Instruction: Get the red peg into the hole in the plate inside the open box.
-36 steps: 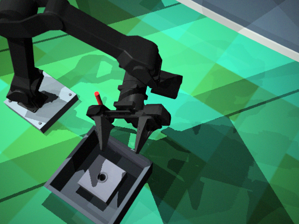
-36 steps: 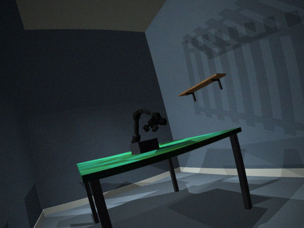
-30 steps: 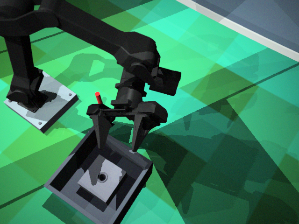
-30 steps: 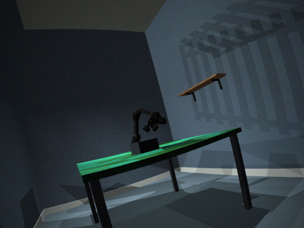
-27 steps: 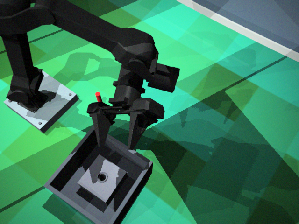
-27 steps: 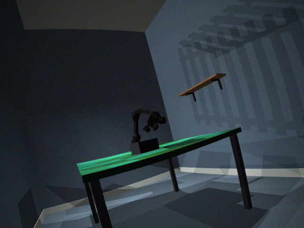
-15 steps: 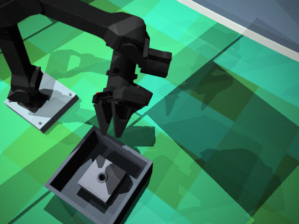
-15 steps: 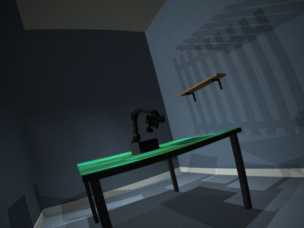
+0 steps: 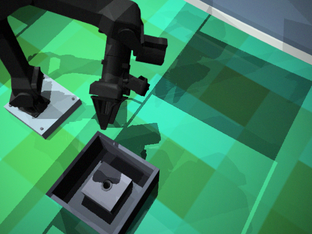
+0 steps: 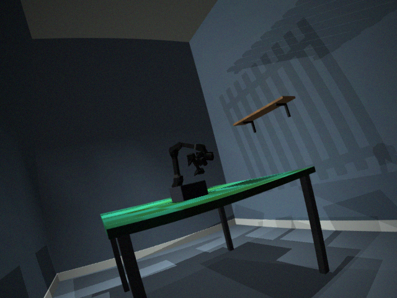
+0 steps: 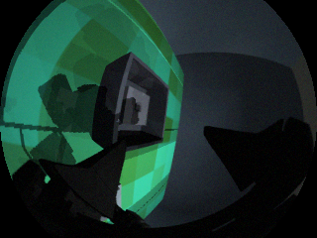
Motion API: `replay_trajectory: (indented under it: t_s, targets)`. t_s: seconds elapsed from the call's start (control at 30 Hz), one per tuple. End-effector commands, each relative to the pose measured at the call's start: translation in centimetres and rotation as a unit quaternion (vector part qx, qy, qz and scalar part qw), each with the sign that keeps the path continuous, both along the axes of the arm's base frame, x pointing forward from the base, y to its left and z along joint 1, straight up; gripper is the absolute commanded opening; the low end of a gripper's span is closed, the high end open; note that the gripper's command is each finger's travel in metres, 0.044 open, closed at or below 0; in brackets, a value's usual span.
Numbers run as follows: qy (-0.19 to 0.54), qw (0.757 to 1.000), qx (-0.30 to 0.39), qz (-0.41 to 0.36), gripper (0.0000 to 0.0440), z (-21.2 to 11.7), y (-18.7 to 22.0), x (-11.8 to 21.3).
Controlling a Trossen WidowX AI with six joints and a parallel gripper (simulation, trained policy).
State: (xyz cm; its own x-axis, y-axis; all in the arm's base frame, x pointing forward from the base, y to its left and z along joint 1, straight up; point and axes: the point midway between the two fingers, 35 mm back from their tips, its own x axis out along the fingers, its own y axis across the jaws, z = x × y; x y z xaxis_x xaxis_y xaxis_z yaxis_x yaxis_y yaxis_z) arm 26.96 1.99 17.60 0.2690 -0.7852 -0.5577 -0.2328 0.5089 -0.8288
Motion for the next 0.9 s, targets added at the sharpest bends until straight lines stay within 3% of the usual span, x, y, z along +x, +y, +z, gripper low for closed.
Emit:
replay_trajectory:
  t_s: [0.0,0.33,0.87]
  targets:
    - [-0.027,0.998,0.036,-0.033,0.044,-0.8,0.7,-1.2]
    - [-0.101,0.974,0.137,-0.149,0.044,-3.3,2.7,-4.5]
    - [-0.17,0.895,0.271,-0.311,0.044,-10.5,5.9,-7.5]
